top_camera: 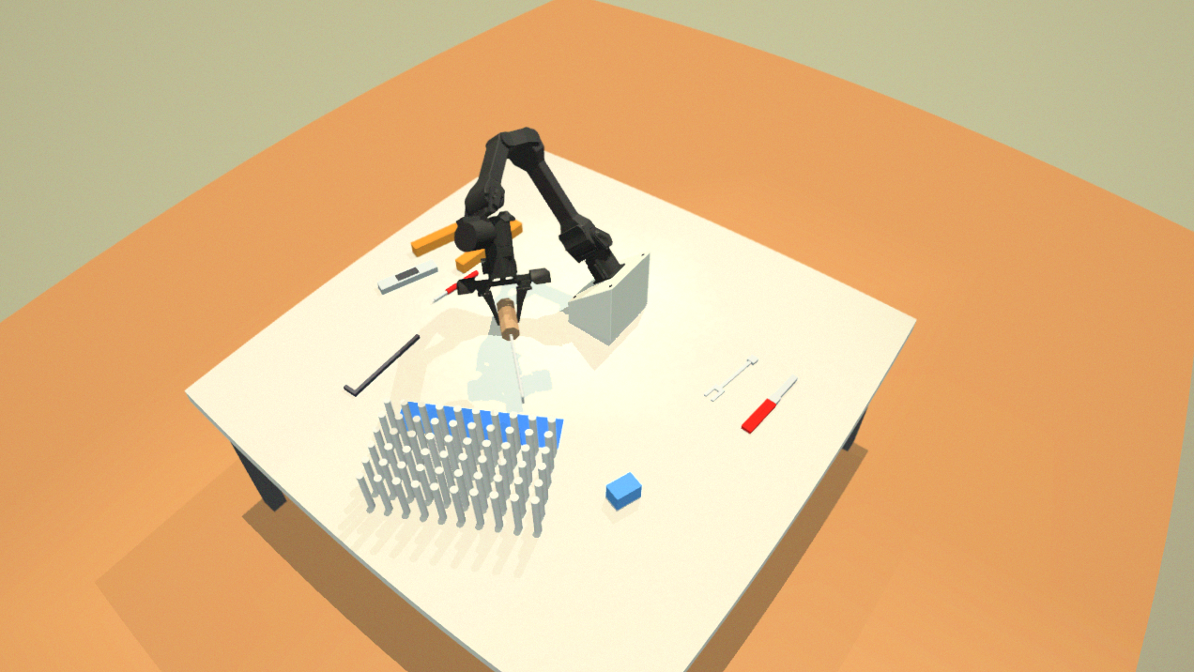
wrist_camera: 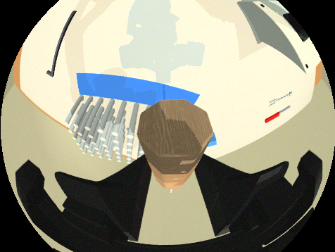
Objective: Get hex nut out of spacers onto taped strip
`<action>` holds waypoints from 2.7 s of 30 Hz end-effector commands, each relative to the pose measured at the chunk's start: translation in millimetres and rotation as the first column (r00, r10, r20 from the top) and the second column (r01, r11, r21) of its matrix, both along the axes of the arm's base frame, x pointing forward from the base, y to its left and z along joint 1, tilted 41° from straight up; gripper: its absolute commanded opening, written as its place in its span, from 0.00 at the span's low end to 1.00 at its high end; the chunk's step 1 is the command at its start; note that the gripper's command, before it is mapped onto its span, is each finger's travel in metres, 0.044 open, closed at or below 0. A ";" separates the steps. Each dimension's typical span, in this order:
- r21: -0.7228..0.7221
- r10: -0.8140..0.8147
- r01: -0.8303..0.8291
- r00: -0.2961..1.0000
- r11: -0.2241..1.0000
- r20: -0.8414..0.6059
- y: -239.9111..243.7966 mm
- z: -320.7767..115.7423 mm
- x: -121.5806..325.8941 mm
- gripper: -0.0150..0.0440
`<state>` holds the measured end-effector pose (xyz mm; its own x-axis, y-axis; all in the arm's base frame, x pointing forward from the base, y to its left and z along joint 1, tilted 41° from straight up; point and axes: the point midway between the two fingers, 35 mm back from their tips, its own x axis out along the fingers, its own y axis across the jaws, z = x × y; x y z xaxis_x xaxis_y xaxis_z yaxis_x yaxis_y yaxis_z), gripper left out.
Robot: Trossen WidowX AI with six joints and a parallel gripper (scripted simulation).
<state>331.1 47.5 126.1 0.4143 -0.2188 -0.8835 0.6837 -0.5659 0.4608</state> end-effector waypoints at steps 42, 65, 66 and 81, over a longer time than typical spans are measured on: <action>-0.008 -0.260 0.266 0.948 0.964 0.181 -156.9 -50.5 -43.2 0.25; -0.018 -0.252 0.261 0.948 0.965 0.193 -181.1 -79.7 -50.3 0.25; -0.018 -0.252 0.261 0.948 0.965 0.193 -181.0 -79.8 -49.8 0.25; -0.018 -0.254 0.262 0.948 0.965 0.194 -179.2 -81.8 -41.6 0.25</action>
